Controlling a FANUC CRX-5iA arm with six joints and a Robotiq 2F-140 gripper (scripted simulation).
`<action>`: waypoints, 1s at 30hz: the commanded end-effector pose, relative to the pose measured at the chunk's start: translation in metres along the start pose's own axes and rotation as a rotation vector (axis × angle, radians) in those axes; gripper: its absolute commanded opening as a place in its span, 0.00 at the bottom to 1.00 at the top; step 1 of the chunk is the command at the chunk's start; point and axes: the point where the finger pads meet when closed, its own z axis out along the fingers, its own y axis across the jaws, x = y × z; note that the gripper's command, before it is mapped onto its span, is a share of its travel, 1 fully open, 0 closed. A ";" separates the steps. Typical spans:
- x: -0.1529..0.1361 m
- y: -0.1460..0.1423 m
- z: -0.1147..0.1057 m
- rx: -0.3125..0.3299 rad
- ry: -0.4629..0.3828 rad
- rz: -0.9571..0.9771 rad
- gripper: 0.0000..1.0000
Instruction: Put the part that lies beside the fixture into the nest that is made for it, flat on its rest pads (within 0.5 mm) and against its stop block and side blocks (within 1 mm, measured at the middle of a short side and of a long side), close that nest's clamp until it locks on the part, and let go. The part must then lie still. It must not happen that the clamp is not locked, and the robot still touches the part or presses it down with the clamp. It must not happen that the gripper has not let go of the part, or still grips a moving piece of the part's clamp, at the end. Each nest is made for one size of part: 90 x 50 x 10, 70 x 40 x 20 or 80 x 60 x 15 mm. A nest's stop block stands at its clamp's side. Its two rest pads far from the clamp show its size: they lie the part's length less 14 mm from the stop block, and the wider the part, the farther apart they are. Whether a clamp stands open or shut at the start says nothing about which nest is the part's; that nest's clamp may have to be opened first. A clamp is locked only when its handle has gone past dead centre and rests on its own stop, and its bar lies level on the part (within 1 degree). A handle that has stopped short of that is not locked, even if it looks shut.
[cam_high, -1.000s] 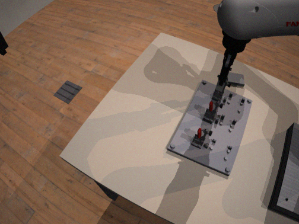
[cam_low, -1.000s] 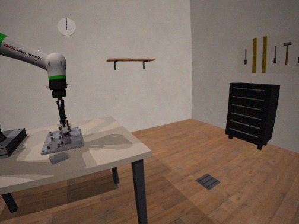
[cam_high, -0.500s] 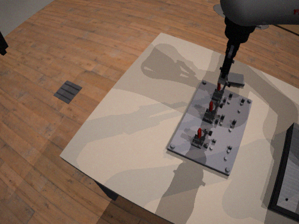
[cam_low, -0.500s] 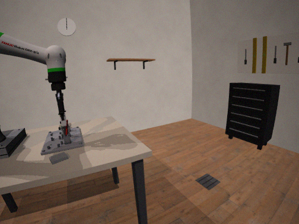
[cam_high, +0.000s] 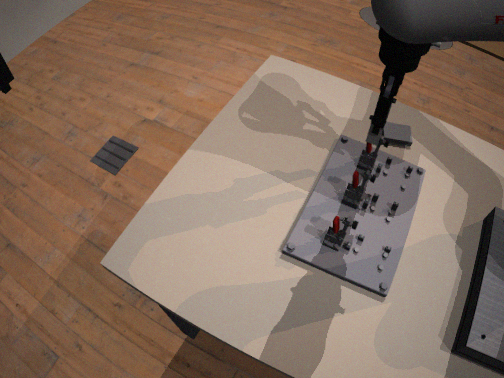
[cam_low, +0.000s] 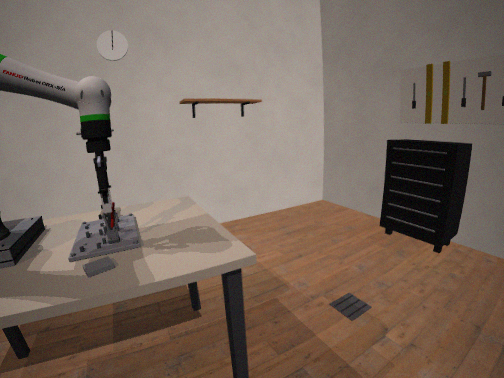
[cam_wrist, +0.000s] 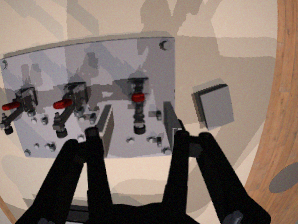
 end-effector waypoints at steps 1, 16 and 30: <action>0.000 0.000 0.000 0.000 0.000 0.000 0.58; 0.000 0.000 -0.043 0.000 0.000 0.000 0.58; 0.000 0.001 -0.055 0.000 0.000 0.000 0.58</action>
